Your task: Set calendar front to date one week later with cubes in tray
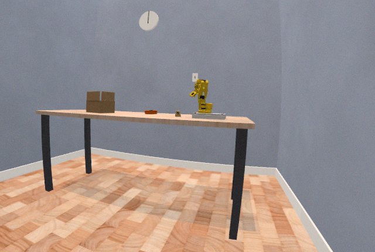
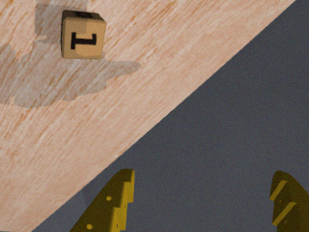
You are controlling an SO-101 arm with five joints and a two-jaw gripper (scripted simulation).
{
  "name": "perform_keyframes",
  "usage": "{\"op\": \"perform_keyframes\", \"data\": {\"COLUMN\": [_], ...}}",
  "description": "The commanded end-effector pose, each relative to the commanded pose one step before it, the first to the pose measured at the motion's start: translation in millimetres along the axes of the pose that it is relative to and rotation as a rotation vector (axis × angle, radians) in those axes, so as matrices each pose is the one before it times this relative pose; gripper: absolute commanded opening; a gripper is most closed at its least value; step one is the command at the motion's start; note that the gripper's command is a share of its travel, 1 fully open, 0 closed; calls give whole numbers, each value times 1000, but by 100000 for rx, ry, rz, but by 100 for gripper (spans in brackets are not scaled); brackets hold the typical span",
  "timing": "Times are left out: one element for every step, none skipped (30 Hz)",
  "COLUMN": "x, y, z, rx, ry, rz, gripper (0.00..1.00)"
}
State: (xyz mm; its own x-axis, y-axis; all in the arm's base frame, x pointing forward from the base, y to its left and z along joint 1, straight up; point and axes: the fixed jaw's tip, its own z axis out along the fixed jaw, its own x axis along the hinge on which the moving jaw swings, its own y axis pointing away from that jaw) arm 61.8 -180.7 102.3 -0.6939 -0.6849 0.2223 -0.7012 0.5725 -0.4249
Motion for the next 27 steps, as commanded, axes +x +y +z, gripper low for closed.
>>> {"op": "perform_keyframes", "data": {"x": [-2740,-261,-242,0,0,-213,-187,-168,-143,-125,-101,-84,-67,-56,-39,-22,-17,-11,-5,0,0,0,-2,-29,-69,-132,-194], "y": [307,167,164,0,0,144,128,118,106,88,81,62,49,42,29,21,8,7,7,0,0,0,18,102,276,495,759], "z": [1131,215,191,0,0,173,156,138,120,108,84,72,60,48,30,24,12,12,0,0,0,0,22,150,379,687,1041], "rx": [1138,3,3,0,0,3,1,4,1,1,1,1,1,0,3,0,0,0,0,0,0,0,-19,-113,-283,-516,-789], "ry": [-34,-10,-11,0,0,-11,-6,-7,-7,-4,-5,-5,-2,-2,-3,-3,0,0,0,0,0,0,-5,-31,-72,-134,-206], "rz": [9011,1866,1703,0,0,1539,1382,1222,1065,920,776,638,515,396,295,201,126,66,25,3,0,0,2,0,1,-2,1], "gripper": [35,35,35,35,35,35,35,35,35,35,35,35,35,35,35,35,35,35,35,35,35,35,35,35,35,35,35]}}
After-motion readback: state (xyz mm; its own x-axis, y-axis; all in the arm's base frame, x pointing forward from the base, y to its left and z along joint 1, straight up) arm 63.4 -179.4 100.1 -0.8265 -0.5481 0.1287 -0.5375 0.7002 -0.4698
